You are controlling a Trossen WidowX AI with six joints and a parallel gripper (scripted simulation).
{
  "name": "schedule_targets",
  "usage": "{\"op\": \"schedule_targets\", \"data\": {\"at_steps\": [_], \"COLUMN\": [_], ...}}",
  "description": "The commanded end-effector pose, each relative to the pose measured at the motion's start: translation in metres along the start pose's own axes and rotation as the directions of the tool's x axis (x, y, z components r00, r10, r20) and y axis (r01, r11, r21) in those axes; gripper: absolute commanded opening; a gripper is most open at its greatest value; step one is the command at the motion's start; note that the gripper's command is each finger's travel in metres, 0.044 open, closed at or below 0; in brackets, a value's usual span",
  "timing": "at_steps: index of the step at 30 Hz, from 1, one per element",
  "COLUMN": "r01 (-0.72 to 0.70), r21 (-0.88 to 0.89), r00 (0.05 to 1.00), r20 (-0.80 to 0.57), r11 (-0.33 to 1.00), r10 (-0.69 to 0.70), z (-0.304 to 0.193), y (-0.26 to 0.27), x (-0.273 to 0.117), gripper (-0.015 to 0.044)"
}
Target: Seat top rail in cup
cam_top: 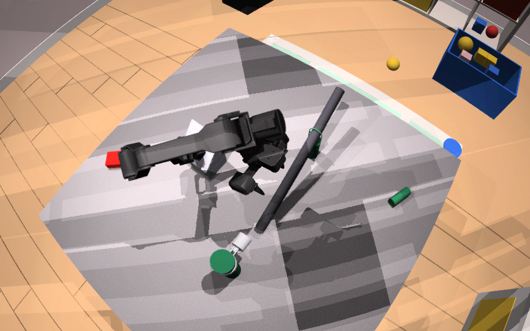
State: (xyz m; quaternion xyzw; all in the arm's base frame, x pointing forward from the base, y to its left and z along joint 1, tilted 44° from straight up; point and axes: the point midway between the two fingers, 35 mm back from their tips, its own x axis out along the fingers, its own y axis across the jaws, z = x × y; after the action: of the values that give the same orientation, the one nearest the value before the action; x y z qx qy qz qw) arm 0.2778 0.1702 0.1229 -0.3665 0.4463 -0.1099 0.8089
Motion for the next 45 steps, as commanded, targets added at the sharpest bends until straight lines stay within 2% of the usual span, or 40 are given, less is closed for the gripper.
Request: {"op": "schedule_targets", "data": {"at_steps": [1, 5, 10, 16, 19, 21, 39, 45], "r01": [0.007, 0.012, 0.099, 0.324, 0.441, 0.484, 0.489, 0.489], "r21": [0.025, 0.163, 0.54, 0.846, 0.884, 0.874, 0.872, 0.872], "r00": [1.0, 0.999, 0.984, 0.933, 0.895, 0.875, 0.872, 0.872], "r20": [0.006, -0.04, -0.179, -0.359, -0.447, -0.485, -0.489, -0.489], "r11": [1.0, 0.987, 0.836, 0.424, 0.158, 0.036, 0.02, 0.02], "r10": [-0.007, -0.006, -0.001, 0.003, 0.006, 0.007, 0.007, 0.006], "z": [0.002, 0.001, -0.006, -0.021, -0.03, -0.035, -0.035, -0.051], "y": [0.0, 0.005, 0.02, 0.038, 0.047, 0.051, 0.051, 0.051], "x": [-0.002, 0.008, 0.036, 0.073, 0.091, 0.099, 0.1, 0.129], "gripper": [0.044, 0.044, 0.044, 0.044, 0.044, 0.044, 0.044, 0.044]}}
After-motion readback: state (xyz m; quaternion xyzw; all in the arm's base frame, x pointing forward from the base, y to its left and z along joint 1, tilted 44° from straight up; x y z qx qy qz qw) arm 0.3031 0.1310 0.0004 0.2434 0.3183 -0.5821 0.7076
